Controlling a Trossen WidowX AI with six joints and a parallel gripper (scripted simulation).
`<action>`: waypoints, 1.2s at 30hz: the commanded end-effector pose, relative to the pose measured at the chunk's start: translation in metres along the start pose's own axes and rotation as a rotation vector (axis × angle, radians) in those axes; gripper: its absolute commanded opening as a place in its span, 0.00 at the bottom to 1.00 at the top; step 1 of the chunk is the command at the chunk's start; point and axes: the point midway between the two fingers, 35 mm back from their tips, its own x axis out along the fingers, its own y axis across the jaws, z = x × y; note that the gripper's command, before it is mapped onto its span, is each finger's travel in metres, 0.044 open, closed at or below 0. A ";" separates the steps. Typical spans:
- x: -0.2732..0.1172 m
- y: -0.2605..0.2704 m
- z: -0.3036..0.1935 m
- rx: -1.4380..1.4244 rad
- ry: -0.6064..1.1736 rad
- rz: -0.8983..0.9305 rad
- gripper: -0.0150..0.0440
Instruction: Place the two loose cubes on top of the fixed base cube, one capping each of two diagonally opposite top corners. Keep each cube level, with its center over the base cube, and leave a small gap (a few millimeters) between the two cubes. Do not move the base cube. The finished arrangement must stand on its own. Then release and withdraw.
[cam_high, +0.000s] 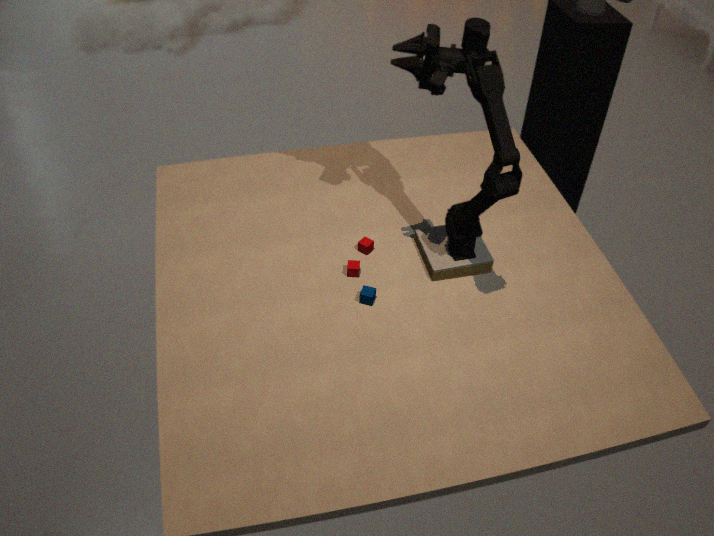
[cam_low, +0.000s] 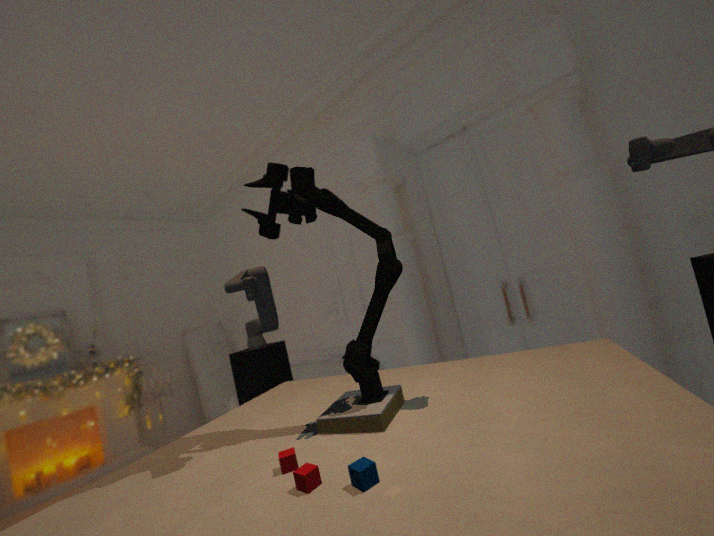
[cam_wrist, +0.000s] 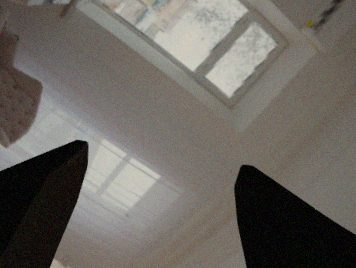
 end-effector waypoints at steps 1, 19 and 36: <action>0.025 0.038 -0.010 0.206 -0.038 0.059 0.70; 0.128 0.180 0.071 0.738 -0.255 0.536 0.70; 0.137 0.280 0.239 0.709 -0.402 1.203 0.70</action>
